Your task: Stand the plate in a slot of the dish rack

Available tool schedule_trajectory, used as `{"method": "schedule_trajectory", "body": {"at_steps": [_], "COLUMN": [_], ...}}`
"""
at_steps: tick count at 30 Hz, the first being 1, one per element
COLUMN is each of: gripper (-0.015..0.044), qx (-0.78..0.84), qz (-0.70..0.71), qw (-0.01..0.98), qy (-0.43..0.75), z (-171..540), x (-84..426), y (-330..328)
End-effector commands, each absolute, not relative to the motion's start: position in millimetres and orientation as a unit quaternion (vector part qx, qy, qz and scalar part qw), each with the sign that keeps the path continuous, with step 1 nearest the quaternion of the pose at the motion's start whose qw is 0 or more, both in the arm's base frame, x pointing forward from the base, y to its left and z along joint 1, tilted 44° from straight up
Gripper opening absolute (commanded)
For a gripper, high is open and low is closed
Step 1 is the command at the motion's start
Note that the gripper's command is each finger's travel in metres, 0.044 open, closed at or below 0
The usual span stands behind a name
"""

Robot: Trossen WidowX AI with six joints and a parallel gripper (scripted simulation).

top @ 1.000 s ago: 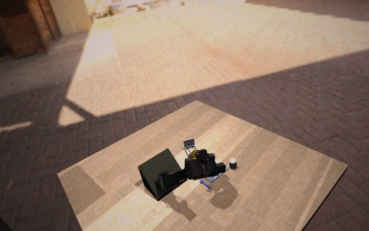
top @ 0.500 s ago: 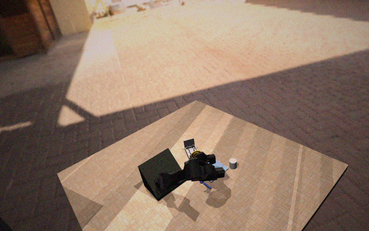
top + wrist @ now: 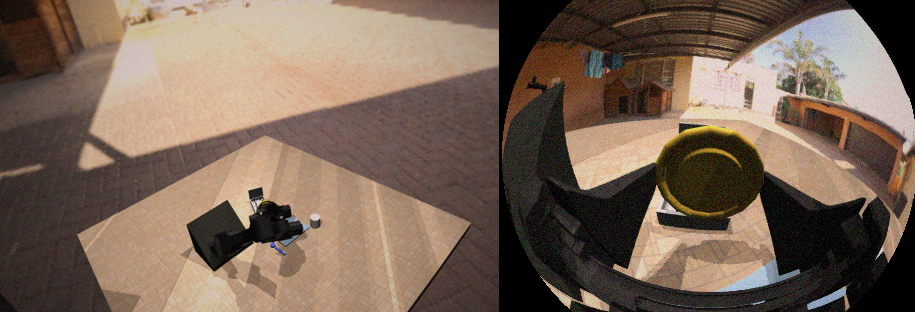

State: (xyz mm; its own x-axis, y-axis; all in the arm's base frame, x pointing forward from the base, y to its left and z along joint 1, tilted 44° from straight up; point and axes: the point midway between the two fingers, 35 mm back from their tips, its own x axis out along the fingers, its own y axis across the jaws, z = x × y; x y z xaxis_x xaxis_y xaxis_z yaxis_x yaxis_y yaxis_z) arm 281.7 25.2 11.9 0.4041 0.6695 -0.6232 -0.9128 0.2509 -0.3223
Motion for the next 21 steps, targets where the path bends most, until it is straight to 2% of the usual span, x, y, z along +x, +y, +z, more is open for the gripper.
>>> {"method": "schedule_trajectory", "body": {"at_steps": [1,21], "gripper": [0.0,0.0], "qx": [-0.327,-0.343], "qz": [0.518,0.517], "qw": [0.768,0.764], "qy": [0.186,0.178], "z": [4,-9], "x": [281,287], "y": [31,46]}}
